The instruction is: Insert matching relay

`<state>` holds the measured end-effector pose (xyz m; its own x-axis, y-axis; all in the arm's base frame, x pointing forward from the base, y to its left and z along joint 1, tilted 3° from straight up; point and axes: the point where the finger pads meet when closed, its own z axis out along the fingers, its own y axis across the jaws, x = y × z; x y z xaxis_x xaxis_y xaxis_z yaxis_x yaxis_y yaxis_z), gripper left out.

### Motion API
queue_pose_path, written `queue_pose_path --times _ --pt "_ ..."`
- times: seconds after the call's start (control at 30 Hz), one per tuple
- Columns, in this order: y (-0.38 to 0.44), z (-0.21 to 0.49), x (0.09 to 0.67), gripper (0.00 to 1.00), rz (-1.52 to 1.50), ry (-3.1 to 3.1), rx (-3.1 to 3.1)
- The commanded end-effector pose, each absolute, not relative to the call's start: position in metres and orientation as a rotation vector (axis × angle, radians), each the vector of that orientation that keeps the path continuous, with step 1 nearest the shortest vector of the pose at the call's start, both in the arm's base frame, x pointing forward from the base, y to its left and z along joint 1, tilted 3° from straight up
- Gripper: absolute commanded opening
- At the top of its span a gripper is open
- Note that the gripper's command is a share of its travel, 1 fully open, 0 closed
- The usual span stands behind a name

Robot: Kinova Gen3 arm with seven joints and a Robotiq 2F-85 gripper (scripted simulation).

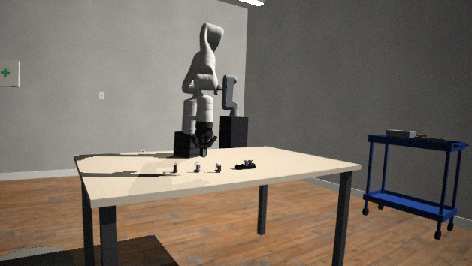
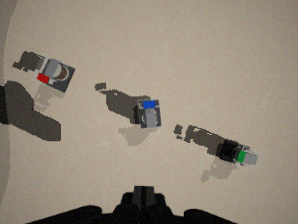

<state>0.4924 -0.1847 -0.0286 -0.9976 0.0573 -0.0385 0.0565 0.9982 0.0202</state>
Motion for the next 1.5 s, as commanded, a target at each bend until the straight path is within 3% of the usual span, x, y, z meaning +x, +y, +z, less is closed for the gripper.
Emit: queue_pose_path --times 0.0,0.37,1.47 --pt "-0.185 -0.028 0.493 0.0 0.029 3.099 0.088" --pt "-0.098 -0.024 0.535 0.0 0.029 3.099 0.088" --pt "-0.097 -0.024 0.535 0.0 0.029 3.099 0.088"
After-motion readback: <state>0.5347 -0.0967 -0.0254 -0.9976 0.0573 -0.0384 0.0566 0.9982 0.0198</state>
